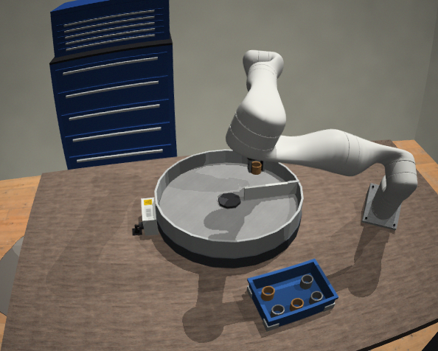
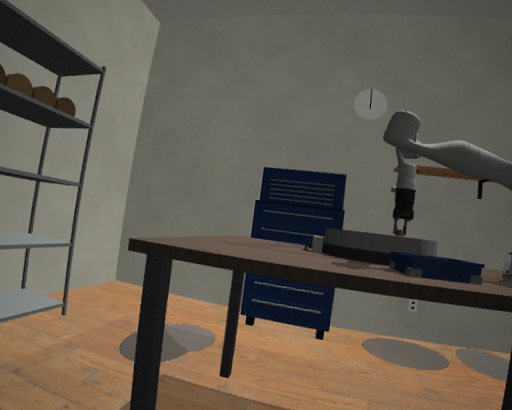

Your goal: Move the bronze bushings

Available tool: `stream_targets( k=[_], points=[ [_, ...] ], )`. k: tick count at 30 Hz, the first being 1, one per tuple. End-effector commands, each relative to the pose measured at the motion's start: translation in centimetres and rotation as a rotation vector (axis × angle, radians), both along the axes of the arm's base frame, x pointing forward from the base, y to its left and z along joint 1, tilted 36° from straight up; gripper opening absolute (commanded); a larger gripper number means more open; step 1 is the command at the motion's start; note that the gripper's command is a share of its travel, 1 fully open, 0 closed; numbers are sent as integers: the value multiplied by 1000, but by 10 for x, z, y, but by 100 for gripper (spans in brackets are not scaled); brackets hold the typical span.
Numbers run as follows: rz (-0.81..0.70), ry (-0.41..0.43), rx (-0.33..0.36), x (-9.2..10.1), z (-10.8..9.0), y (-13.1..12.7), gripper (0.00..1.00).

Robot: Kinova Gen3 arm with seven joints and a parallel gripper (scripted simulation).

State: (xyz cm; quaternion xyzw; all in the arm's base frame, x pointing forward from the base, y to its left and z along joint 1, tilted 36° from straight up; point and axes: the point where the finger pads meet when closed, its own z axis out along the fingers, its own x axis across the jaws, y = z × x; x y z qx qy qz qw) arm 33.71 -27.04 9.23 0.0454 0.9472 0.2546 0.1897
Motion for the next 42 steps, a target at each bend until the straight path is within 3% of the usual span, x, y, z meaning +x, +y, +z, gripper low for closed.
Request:
stream_targets(
  k=[1, 28, 42],
  points=[
    [2, -5, -9, 2, -2, -1, 0],
    [1, -4, -7, 2, -5, 1, 0],
    [0, -3, -6, 10, -23, 12, 0]
  ],
)
